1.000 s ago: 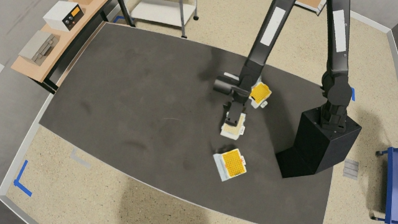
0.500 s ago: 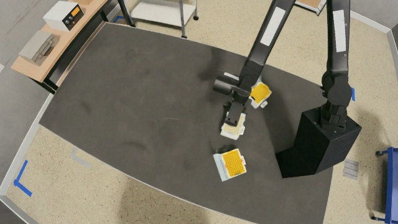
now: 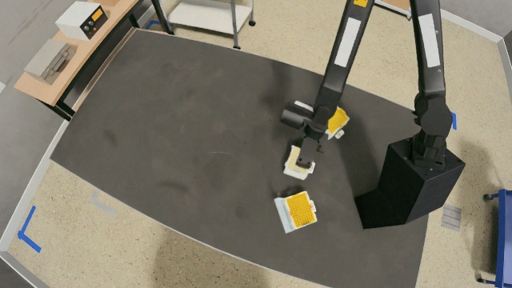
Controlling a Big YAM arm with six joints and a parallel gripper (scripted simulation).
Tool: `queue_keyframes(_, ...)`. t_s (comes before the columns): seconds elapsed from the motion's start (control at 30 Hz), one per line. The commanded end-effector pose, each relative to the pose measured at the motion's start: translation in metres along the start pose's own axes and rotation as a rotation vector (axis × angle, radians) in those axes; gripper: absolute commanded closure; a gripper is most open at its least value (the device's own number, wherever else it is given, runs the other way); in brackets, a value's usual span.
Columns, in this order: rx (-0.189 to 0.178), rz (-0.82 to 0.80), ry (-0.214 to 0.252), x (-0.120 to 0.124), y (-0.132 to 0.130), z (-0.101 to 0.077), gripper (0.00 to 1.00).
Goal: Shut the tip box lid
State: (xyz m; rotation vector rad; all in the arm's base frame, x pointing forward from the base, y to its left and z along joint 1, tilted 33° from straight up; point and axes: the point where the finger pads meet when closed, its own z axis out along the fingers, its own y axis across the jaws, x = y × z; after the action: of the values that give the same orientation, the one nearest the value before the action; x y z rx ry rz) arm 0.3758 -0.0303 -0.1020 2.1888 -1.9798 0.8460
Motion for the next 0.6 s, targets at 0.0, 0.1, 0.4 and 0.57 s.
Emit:
queue_keyframes(0.0,-0.002,0.001,0.001,0.004,0.007,0.012,1.00)
queue_keyframes(0.1,-0.001,0.001,0.001,0.004,0.011,0.019,1.00)
queue_keyframes(0.4,-0.008,-0.002,0.000,0.004,0.027,0.033,1.00)
queue_keyframes(0.57,-0.008,-0.002,0.000,0.004,0.035,0.043,1.00)
